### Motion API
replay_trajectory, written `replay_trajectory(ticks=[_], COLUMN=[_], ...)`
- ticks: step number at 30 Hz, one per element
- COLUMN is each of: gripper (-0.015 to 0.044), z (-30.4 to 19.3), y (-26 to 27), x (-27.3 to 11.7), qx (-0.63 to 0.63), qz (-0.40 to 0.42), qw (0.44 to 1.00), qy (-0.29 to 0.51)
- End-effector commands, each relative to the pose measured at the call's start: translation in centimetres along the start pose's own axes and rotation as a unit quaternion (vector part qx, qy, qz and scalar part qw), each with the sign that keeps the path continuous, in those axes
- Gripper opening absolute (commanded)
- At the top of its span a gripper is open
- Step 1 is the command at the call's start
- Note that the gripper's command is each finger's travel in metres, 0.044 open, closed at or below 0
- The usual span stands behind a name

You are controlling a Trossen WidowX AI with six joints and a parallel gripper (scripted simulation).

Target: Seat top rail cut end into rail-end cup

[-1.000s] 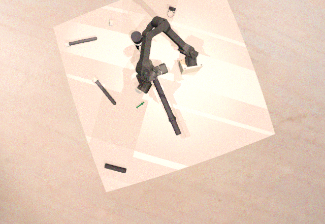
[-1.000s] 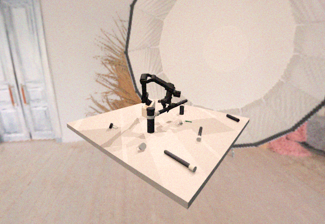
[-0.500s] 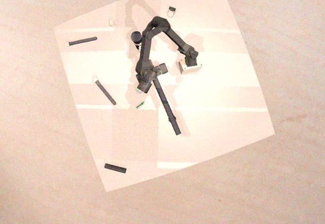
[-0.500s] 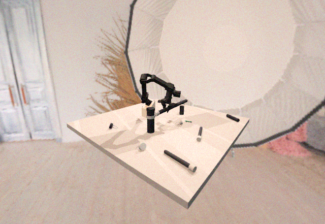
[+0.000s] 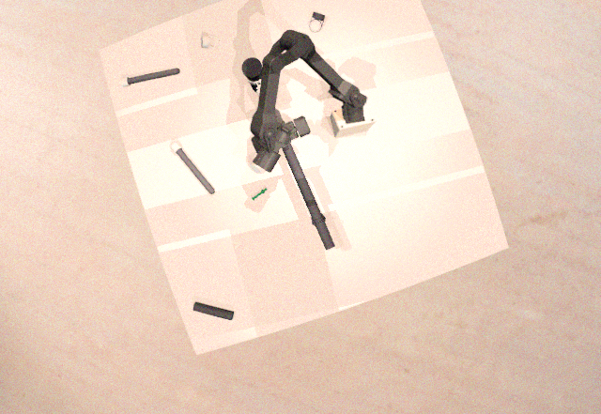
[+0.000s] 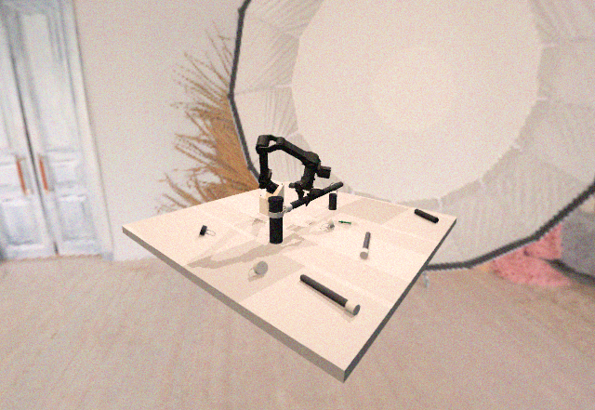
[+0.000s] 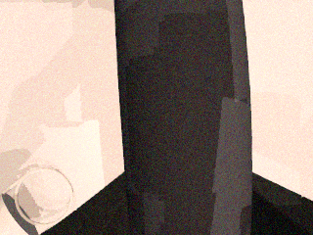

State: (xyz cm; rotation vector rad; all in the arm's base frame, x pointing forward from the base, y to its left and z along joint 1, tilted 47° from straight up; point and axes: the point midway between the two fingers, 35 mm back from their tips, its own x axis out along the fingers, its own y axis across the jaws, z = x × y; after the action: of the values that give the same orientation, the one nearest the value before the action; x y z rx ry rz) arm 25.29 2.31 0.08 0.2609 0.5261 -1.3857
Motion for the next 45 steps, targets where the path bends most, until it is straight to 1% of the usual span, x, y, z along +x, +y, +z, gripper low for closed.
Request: replay_trajectory(ticks=[1,45], gripper=[0.0,0.0], z=[0.3,2.8], y=[0.1,0.3], x=[0.0,0.3], qx=[0.0,0.0], qz=[0.003,0.003], qw=[1.0,1.0], qy=[-0.002,-0.003])
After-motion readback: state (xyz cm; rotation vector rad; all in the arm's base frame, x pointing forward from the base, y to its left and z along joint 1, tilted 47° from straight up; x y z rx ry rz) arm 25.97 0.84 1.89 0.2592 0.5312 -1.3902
